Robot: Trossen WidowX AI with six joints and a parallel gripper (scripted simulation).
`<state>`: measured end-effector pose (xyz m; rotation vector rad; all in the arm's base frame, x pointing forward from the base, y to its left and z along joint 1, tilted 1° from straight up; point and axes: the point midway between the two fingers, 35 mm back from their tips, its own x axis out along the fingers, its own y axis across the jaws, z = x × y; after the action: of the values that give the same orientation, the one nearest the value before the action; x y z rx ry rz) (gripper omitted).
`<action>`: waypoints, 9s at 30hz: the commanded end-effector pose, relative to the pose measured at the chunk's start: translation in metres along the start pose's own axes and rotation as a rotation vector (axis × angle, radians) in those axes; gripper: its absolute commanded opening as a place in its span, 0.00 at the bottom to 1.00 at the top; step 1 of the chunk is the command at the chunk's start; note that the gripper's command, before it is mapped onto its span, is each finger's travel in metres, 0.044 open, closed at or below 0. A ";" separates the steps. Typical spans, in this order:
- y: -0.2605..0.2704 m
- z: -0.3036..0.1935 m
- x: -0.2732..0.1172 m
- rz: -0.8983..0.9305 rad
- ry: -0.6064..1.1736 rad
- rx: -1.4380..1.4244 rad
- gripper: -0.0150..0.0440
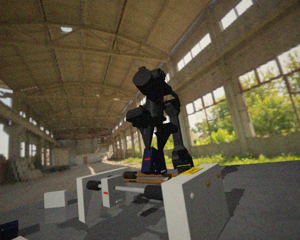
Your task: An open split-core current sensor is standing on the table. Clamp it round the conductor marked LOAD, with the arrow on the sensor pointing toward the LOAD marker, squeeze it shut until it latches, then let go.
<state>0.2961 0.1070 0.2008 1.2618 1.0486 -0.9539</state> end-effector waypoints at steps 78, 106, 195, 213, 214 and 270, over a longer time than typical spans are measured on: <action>0.010 0.001 0.051 0.018 -0.001 0.042 0.25; 0.021 0.002 0.055 -0.194 -0.005 0.040 0.34; 0.012 0.002 0.113 -0.202 -0.002 0.042 0.30; 0.012 0.002 0.113 -0.202 -0.002 0.042 0.25; 0.012 0.002 0.113 -0.202 -0.002 0.042 0.25; 0.015 0.001 0.101 -0.021 0.001 0.033 0.25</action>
<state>0.3374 0.1077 0.1069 1.2805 1.0504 -0.9899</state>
